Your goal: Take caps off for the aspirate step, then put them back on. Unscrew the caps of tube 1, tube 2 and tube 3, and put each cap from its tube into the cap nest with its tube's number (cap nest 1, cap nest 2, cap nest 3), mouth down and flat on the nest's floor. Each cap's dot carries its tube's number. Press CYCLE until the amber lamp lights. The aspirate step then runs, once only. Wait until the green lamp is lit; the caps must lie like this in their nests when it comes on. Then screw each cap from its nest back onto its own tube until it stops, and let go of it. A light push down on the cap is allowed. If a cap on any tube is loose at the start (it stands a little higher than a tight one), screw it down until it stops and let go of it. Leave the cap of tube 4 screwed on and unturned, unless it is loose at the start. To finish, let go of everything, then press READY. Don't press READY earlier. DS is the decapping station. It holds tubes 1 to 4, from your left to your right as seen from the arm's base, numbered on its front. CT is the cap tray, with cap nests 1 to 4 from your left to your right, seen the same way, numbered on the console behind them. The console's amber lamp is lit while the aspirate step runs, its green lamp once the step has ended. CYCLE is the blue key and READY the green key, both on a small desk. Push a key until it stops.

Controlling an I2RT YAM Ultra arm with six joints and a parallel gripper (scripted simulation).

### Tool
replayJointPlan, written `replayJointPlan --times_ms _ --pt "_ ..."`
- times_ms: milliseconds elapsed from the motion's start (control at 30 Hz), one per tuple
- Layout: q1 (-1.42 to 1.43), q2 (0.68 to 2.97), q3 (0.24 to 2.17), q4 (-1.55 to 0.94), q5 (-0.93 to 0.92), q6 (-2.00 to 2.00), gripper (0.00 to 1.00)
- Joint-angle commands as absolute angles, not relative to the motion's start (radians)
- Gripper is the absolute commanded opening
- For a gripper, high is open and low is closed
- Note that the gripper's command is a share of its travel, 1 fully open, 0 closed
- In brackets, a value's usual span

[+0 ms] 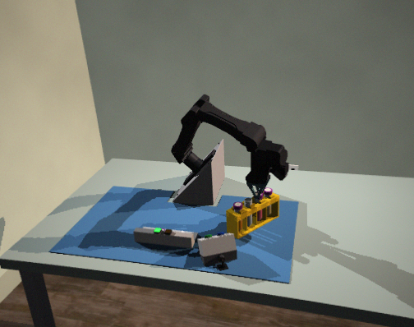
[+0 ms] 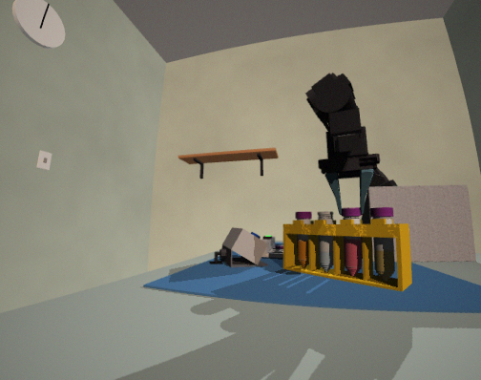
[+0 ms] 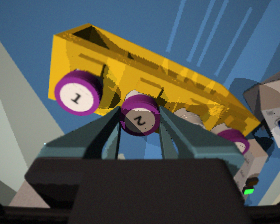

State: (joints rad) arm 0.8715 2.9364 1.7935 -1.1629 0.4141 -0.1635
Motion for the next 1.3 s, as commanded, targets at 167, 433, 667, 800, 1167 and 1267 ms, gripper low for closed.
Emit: replayJointPlan --times_ms 167,433,667,800,1167,1267 --pt "0.875 2.927 1.796 -1.159 0.413 0.144 0.0" --pt "0.875 2.927 1.796 -1.159 0.413 0.343 0.0" --pt "0.875 2.928 1.794 -1.157 0.413 0.395 0.49" --pt "0.874 2.928 1.795 -1.157 0.413 0.395 0.49" --pt "0.876 2.927 1.797 -1.161 0.413 0.276 0.49" --pt "0.876 2.927 1.797 -1.161 0.413 0.156 0.49"
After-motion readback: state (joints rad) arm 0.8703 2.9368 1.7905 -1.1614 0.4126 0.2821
